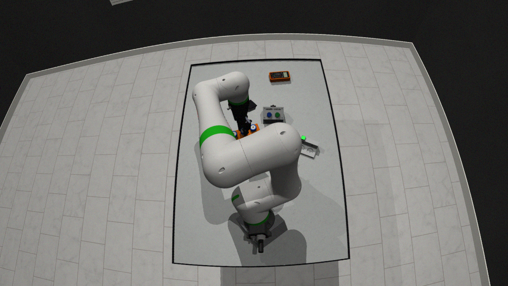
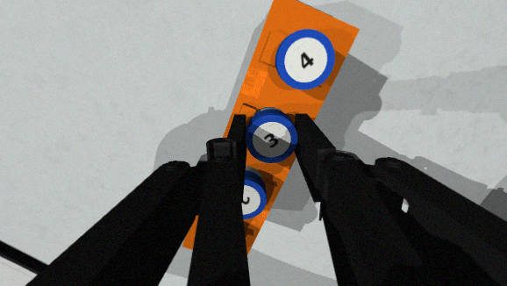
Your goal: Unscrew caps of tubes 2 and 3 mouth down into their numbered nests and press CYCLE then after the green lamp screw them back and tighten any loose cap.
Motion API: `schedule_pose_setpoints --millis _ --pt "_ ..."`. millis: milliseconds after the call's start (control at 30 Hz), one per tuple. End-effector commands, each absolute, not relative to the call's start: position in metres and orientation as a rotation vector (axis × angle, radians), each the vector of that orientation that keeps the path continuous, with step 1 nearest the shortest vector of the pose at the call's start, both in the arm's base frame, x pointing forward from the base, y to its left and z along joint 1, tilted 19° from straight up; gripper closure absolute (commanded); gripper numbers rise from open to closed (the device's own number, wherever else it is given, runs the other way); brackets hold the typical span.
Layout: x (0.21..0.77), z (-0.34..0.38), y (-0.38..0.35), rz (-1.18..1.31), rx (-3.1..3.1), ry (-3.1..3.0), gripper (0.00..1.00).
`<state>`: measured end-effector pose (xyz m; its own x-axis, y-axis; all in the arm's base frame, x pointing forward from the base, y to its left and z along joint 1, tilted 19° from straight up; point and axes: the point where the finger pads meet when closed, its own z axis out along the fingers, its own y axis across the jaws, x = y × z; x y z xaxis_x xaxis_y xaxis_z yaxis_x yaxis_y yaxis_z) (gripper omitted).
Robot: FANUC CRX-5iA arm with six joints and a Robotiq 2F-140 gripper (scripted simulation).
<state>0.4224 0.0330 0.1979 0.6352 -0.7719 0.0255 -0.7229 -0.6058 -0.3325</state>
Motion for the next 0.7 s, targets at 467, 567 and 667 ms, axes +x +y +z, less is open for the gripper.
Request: schedule_pose_setpoints --millis 467,567,667 --pt "0.4229 0.1987 0.0327 -0.213 -2.473 1.369 0.70" --pt "0.4229 0.1987 0.0328 -0.190 -2.397 1.488 0.70" --pt "0.4229 0.1987 0.0328 -0.183 -2.370 1.527 0.70"
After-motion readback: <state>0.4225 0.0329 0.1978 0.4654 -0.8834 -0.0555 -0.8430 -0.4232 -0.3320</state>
